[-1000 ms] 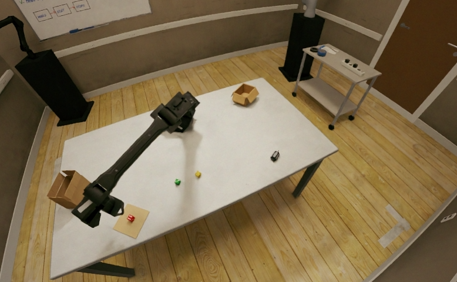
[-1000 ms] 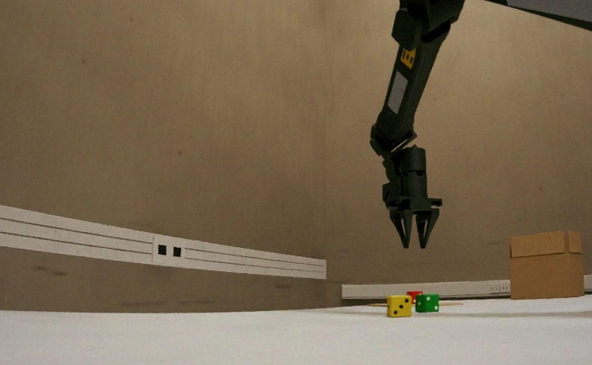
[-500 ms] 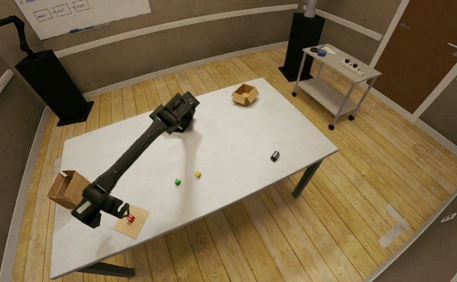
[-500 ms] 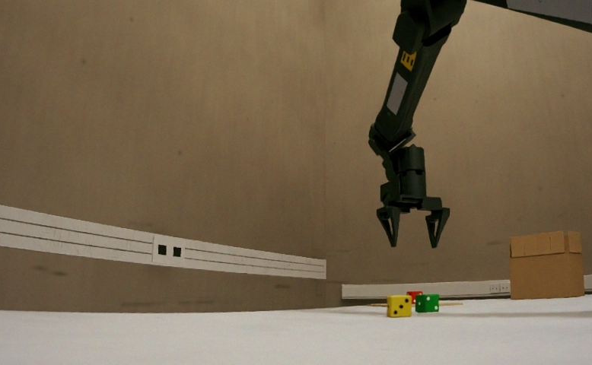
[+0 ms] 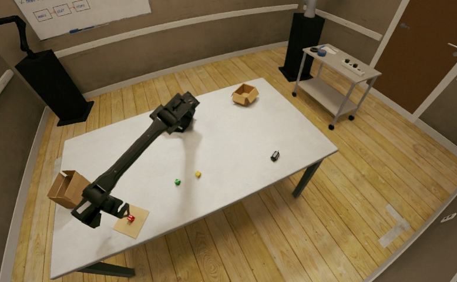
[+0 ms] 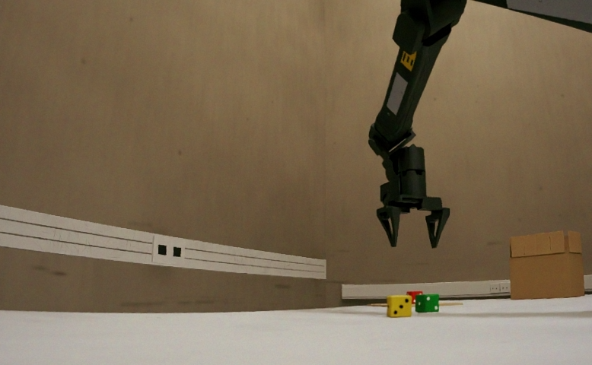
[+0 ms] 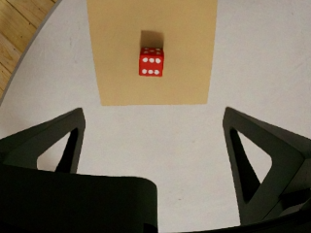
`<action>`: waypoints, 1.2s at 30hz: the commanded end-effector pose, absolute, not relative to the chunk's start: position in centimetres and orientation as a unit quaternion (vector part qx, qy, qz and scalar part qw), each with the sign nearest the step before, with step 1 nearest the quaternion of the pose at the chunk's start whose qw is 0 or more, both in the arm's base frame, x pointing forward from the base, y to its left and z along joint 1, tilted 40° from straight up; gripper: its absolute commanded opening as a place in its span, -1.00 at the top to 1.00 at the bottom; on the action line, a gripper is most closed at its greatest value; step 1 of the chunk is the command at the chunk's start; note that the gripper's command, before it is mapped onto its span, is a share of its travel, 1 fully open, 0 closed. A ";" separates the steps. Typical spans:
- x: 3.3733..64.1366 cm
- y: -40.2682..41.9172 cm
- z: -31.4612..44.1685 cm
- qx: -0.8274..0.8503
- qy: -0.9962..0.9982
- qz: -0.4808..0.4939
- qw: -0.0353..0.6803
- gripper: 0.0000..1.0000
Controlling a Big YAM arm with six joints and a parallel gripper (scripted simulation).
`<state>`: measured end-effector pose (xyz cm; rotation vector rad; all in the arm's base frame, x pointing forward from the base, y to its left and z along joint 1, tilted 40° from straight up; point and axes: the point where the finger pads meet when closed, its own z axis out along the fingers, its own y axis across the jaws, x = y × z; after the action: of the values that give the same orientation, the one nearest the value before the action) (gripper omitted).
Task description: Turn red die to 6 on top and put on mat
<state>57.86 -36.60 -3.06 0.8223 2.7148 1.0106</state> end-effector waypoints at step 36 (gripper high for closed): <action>56.8 -41.9 3.5 0.267 0.904 0.317 0.101 -1.00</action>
<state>57.12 -37.44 -1.08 0.8232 2.7282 1.0205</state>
